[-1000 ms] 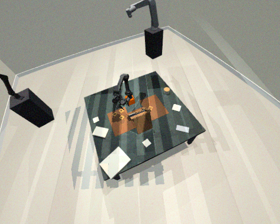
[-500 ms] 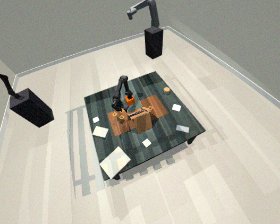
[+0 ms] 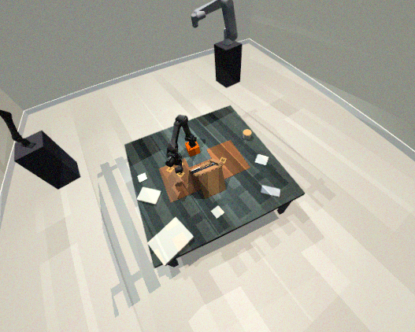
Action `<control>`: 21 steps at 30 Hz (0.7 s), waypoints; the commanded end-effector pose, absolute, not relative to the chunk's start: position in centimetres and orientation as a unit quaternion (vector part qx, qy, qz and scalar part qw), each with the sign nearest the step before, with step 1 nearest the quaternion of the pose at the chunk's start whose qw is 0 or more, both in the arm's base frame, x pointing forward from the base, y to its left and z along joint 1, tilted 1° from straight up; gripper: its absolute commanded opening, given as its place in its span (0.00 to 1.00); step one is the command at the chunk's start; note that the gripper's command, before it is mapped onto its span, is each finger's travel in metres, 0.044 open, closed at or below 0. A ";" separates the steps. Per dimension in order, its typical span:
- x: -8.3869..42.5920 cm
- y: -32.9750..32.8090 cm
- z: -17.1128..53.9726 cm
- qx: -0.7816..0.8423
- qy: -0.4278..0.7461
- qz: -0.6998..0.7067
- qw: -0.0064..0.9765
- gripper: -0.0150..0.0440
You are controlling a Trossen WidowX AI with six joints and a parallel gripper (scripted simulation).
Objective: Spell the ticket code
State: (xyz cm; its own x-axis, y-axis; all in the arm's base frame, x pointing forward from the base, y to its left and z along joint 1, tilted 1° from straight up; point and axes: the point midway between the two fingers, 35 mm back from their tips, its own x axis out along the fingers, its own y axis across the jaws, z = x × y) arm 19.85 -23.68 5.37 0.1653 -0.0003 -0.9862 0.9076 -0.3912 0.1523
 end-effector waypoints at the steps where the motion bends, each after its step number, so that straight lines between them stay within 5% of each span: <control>1: 16.8 -24.5 -0.3 0.696 0.111 -0.698 0.126 0.83; 21: 16.6 -24.8 -0.4 0.696 0.109 -0.699 0.124 0.83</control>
State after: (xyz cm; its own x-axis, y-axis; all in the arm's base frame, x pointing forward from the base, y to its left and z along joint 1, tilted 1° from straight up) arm 16.66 -24.72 -0.21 0.0045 -0.0202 -0.9998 0.3322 -0.9430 0.0205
